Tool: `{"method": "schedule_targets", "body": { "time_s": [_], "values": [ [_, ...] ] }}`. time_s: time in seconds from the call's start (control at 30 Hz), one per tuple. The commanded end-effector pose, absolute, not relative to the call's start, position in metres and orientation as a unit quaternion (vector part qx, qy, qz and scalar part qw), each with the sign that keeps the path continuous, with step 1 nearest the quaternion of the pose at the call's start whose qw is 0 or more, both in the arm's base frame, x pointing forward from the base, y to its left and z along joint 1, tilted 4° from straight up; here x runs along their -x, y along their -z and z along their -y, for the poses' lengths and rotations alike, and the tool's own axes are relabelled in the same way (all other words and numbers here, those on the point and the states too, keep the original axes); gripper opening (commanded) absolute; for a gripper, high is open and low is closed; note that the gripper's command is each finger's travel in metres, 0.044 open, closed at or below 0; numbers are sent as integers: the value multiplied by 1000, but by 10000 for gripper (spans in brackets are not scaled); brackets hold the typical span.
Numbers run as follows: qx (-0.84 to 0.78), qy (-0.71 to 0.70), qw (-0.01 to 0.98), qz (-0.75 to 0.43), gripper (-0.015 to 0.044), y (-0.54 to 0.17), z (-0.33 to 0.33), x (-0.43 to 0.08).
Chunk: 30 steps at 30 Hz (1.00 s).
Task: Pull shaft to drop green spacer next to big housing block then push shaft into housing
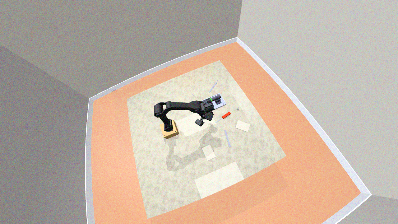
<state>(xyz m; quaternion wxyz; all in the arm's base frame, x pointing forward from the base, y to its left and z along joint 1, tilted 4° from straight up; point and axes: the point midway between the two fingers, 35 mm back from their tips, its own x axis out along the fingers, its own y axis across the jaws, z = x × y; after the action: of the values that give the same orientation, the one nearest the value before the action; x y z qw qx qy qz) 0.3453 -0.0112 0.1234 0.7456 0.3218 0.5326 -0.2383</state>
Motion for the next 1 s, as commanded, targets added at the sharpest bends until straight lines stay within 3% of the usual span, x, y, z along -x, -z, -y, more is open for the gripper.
{"method": "schedule_targets", "body": {
  "time_s": [0.0,0.27,0.97],
  "values": [
    [-176,127,764,-607,440,-113,-58,-353],
    [62,-59,742,-665,440,-94,-165,-339],
    [67,-63,740,-666,440,-93,-168,-336]
  ]
}}
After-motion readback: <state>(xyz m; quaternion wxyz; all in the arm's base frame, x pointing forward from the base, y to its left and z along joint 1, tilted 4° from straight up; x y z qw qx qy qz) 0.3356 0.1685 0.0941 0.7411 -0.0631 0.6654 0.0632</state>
